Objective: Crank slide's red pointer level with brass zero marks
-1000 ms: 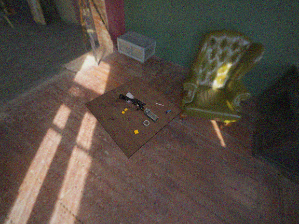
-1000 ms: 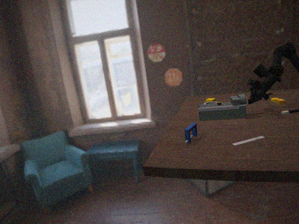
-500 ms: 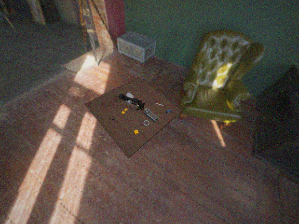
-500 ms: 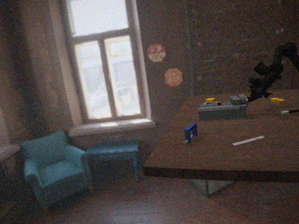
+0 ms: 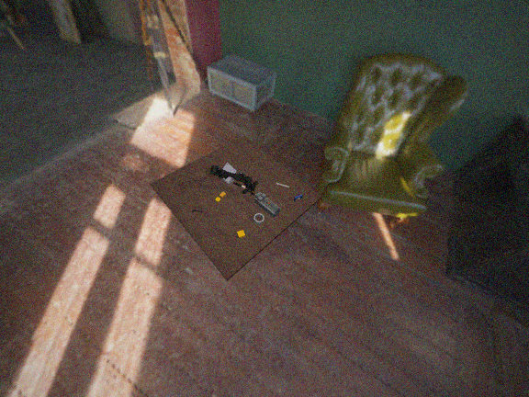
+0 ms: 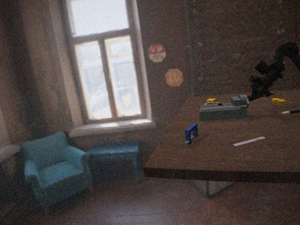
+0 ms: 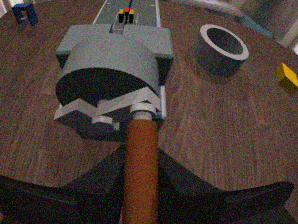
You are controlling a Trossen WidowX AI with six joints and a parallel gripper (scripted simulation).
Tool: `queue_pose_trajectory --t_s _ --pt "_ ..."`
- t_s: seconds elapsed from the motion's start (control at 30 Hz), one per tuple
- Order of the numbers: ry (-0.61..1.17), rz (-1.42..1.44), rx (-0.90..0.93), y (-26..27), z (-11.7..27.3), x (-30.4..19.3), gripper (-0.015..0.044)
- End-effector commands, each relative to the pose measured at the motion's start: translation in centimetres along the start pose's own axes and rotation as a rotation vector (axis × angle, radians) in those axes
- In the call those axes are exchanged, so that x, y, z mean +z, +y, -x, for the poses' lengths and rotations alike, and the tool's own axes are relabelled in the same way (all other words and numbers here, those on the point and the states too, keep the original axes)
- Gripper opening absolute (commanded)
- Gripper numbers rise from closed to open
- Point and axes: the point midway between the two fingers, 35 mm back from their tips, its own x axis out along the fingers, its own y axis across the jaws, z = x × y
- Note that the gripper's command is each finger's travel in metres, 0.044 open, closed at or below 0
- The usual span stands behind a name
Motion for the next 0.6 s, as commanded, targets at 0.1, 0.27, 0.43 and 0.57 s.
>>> queue_pose_trajectory --t_s 0.1,0.27,0.43,0.57 --pt "-0.013 0.002 0.005 0.75 0.65 0.6 0.0" --pt "-0.013 0.002 0.005 0.96 0.72 0.65 0.0" --pt "-0.013 0.002 0.005 1.13 0.77 0.69 0.0" --pt "-0.013 0.002 0.005 1.25 0.79 0.71 0.0"
